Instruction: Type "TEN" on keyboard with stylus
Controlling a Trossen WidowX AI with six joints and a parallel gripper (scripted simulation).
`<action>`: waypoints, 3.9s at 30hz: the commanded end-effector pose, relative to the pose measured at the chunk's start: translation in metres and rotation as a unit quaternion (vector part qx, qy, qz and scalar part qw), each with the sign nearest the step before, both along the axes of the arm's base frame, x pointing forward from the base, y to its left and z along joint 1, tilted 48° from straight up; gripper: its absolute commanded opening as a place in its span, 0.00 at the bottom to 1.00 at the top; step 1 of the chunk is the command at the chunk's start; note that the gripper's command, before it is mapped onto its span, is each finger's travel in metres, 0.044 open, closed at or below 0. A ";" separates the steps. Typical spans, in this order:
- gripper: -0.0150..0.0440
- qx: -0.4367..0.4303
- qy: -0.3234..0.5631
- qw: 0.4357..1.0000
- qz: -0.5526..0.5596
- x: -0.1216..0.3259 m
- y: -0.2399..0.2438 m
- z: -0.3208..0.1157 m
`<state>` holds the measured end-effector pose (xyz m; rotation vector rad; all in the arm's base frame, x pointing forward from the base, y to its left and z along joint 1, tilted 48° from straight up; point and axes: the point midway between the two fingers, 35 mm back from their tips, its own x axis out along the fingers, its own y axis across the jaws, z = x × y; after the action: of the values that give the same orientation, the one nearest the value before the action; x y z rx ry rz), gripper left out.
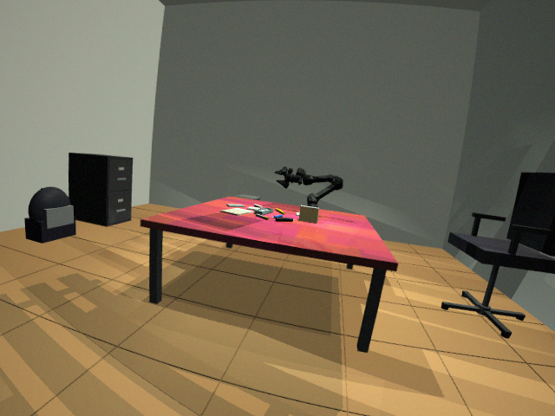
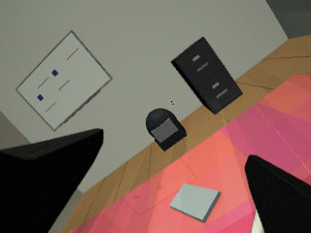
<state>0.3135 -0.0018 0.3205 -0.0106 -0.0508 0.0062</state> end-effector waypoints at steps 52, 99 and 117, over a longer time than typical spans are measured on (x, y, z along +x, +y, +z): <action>0.25 -0.240 0.627 0.665 -0.326 0.036 0.009 -0.289; 0.25 -0.241 0.628 0.665 -0.326 0.002 -0.016 -0.266; 0.25 -0.239 0.628 0.665 -0.325 0.011 0.033 -0.318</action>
<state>0.3214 0.0308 0.0017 -0.5738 1.3840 -0.6985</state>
